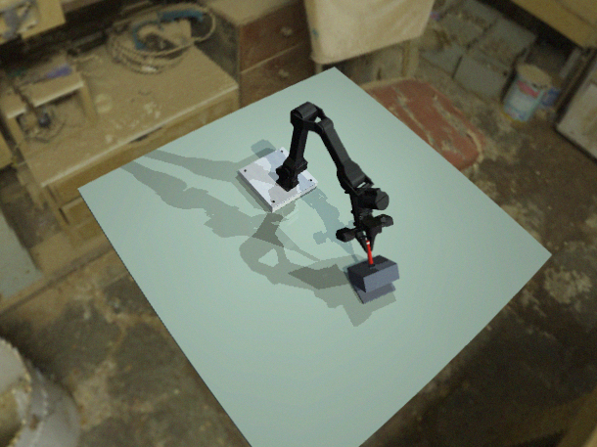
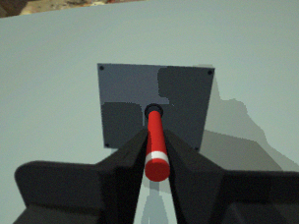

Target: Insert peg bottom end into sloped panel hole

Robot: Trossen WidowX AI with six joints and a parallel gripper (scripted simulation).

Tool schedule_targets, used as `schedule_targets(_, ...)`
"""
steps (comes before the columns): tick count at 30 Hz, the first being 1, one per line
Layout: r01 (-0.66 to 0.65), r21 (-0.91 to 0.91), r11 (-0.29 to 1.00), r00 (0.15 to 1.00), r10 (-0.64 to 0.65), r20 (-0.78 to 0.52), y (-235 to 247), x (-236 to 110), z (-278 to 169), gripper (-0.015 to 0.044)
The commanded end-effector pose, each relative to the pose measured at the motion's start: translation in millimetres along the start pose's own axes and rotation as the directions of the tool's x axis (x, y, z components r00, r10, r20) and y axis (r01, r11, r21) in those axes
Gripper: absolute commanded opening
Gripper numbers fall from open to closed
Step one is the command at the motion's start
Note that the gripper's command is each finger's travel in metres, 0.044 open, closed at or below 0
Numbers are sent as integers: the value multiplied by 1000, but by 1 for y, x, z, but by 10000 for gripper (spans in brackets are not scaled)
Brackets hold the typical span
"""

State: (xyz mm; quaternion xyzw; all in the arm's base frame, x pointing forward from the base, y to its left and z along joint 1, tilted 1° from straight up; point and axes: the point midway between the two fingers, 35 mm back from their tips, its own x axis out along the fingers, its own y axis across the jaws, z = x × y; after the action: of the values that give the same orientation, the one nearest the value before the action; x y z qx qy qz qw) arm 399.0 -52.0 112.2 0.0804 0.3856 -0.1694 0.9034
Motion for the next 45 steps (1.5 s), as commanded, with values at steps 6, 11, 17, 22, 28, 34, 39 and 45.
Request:
schedule_targets(6,0,1,1000,1000,0,2,1,4,1,0)
schedule_targets(11,0,1,1000,1000,0,2,1,7,2,0)
schedule_targets(17,0,1,1000,1000,0,2,1,11,2,0)
schedule_targets(22,0,1,1000,1000,0,3,1,14,2,0)
schedule_targets(28,0,1,1000,1000,0,3,2,19,2,0)
schedule_targets(34,0,1,1000,1000,0,3,2,23,2,0)
schedule_targets(39,0,1,1000,1000,0,3,2,26,2,0)
schedule_targets(45,0,1,1000,1000,0,3,2,30,2,0)
